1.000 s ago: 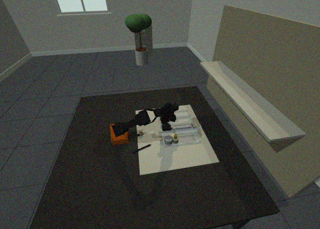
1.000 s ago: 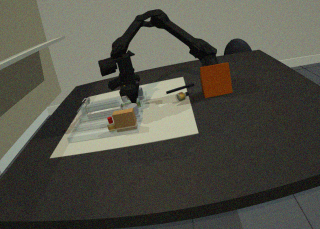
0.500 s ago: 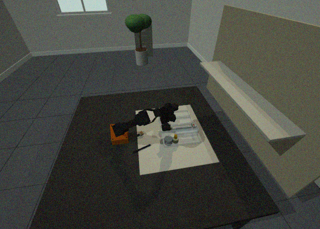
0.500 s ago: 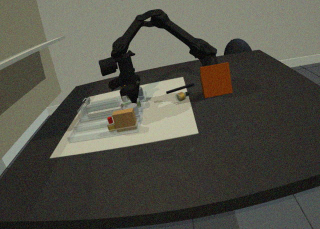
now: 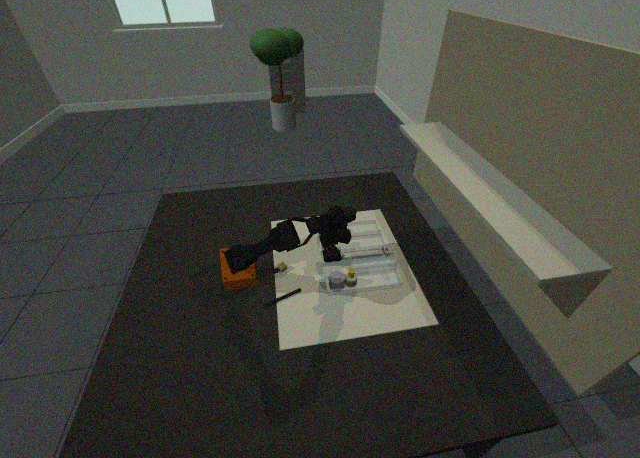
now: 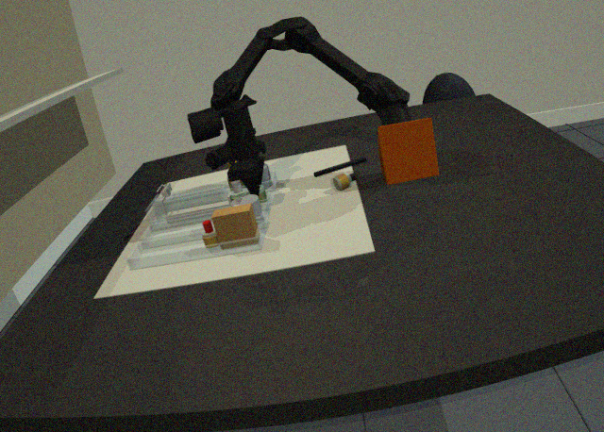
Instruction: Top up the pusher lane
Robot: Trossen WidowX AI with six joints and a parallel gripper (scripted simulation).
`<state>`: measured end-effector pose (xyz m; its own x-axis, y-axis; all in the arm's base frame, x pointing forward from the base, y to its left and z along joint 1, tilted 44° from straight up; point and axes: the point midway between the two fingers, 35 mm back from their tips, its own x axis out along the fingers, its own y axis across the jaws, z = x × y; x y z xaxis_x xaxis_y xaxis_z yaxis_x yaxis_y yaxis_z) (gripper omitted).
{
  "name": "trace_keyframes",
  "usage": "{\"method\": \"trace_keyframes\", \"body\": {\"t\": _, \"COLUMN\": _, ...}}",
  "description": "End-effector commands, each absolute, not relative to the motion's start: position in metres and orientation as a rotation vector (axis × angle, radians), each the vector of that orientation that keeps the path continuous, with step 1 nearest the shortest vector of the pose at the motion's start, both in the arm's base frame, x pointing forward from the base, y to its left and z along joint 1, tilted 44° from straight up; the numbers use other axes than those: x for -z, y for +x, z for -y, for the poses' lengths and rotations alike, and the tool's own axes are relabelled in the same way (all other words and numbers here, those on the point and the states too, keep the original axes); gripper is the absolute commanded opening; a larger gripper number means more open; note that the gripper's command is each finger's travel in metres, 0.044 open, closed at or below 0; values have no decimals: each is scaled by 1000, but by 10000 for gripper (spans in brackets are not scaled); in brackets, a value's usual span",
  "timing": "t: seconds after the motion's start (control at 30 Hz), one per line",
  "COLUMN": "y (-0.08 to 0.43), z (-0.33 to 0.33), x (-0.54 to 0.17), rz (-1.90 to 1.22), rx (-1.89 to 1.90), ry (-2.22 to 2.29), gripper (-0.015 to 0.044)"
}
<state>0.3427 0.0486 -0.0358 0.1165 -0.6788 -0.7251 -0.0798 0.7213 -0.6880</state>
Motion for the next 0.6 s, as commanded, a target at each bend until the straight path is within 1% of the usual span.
{"method": "trace_keyframes", "body": {"t": 0.0, "y": 344, "z": -48, "x": 35, "rz": -1394, "rx": 498, "ry": -675, "gripper": 0}}
{"method": "trace_keyframes", "body": {"t": 0.57, "y": 339, "z": -48, "x": 36, "rz": -1394, "rx": 498, "ry": -675, "gripper": 0}}
